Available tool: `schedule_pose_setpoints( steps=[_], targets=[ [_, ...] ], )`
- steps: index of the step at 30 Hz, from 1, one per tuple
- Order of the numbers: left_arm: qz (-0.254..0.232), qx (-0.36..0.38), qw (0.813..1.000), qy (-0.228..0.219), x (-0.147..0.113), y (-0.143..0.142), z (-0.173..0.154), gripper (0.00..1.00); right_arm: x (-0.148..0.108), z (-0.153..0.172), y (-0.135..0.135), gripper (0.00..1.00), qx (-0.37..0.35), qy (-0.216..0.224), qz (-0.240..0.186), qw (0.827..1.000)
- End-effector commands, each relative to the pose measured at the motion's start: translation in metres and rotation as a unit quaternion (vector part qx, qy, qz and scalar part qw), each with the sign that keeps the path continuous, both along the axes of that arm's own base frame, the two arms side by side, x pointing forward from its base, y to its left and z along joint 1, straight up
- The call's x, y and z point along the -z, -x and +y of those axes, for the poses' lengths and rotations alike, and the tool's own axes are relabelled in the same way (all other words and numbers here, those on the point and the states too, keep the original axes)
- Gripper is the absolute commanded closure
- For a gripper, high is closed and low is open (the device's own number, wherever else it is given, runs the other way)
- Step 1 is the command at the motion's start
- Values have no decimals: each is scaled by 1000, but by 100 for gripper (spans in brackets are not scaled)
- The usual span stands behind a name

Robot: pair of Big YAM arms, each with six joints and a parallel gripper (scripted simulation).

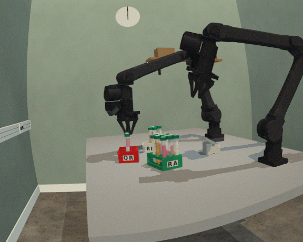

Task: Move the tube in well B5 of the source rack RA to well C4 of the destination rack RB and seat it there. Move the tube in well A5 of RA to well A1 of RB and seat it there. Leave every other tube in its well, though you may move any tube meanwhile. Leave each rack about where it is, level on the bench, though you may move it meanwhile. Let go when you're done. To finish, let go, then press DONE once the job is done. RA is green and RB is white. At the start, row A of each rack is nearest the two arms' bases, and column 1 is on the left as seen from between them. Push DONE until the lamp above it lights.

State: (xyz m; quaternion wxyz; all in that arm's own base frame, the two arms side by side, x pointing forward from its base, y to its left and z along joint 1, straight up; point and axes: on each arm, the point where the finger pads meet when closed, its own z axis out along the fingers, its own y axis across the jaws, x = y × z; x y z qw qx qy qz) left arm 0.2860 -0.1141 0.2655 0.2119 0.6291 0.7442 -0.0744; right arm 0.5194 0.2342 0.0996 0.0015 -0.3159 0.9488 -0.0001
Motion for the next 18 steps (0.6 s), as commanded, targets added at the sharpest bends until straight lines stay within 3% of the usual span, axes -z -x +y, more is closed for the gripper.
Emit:
schedule_pose_setpoints(
  steps=[1, 13, 18],
  targets=[
    [-18, 0, 1000, 4, -16, -7, -1, 70, -12, 7, -9, 70, -1, -8, -16, 1000],
    [-18, 0, 1000, 4, -16, -7, -1, 70, -12, 7, -9, 70, -1, -8, -16, 1000],
    [-18, 0, 1000, 4, -16, -7, -1, 70, -50, 16, -12, 70, -3, -16, -34, 999]
  ],
)
